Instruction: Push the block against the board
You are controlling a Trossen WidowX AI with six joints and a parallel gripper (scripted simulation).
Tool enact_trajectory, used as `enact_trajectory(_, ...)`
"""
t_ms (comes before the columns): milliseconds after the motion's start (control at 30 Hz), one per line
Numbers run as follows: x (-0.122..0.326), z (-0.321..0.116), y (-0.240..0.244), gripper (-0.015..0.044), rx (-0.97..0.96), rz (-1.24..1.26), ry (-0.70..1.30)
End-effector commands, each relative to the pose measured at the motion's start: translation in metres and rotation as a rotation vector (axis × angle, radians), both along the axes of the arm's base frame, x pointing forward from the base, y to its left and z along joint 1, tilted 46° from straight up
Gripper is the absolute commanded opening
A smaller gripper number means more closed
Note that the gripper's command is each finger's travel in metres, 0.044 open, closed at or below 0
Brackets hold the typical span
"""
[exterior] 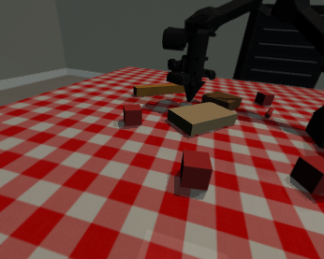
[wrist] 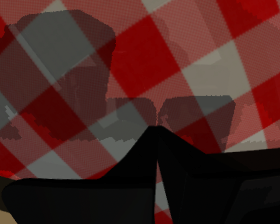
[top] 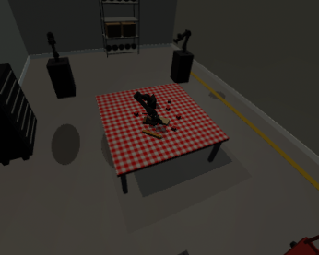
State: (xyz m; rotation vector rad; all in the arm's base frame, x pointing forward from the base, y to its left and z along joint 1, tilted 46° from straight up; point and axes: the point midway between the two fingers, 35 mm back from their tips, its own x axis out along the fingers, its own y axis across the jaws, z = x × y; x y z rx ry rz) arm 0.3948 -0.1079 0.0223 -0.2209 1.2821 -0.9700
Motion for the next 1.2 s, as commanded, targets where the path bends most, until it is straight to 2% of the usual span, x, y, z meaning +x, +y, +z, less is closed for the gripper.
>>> enact_trajectory(0,0.005,0.002,-0.003,0.0000,-0.005,0.001,0.002)
enact_trajectory(1167,0.034,0.014,-0.015,0.0000,-0.006,0.001,0.000)
